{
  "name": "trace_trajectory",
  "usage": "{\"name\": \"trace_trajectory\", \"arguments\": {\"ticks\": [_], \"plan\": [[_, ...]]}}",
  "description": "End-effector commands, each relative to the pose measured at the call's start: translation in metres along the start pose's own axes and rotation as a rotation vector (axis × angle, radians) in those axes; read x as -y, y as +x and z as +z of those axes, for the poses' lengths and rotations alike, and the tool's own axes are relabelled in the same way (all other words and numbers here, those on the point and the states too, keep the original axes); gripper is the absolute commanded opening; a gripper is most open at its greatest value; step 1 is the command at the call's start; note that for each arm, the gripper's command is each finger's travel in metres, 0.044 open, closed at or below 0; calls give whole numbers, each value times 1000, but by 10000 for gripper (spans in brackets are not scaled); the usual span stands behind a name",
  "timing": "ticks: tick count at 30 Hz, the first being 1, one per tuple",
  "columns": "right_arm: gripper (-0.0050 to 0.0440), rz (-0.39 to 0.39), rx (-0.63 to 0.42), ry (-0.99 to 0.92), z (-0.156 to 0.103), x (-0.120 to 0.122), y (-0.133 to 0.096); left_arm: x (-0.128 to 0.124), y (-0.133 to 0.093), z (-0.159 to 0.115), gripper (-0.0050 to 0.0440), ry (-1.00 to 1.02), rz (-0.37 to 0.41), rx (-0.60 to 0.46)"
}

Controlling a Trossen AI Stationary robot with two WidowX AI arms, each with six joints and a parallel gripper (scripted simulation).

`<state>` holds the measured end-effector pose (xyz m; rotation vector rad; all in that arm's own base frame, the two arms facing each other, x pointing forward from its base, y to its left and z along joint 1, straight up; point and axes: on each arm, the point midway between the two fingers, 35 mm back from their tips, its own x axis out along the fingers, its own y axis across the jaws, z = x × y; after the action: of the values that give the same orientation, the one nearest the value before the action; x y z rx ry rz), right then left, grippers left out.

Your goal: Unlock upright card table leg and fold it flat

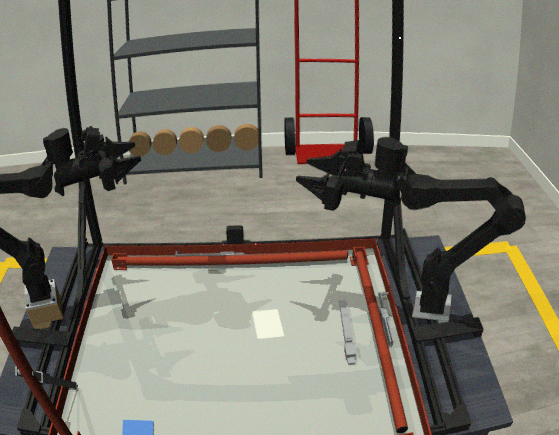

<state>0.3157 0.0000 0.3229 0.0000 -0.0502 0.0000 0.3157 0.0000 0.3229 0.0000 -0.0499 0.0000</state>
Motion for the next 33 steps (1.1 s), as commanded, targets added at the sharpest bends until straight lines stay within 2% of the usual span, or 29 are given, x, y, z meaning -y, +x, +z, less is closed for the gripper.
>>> {"name": "trace_trajectory", "arguments": {"ticks": [1, 17, 18, 22, 29, 32, 33], "plan": [[400, 0, 0, 0, 0, 0, 0, 0, 0, 0, 400, 0, 0, 0], [400, 0, 0, 0, 0, 0, 0, 0, 0, 0, 400, 0, 0, 0], [376, -3, -6, -4, 0, 2, 1, -1, 0, 0, 400, 0, 0, 0], [290, -64, -123, -64, -5, 39, 16, -18, -8, 7, 400, 5, 0, -4], [290, -165, -347, -105, -15, 126, 23, -46, -30, 21, 400, 12, 0, -14], [290, -194, -419, -94, -19, 158, 18, -54, -39, 25, 400, 14, 0, -17], [290, -194, -419, -94, -19, 158, 18, -54, -39, 25, 400, 14, 0, -17]]}}
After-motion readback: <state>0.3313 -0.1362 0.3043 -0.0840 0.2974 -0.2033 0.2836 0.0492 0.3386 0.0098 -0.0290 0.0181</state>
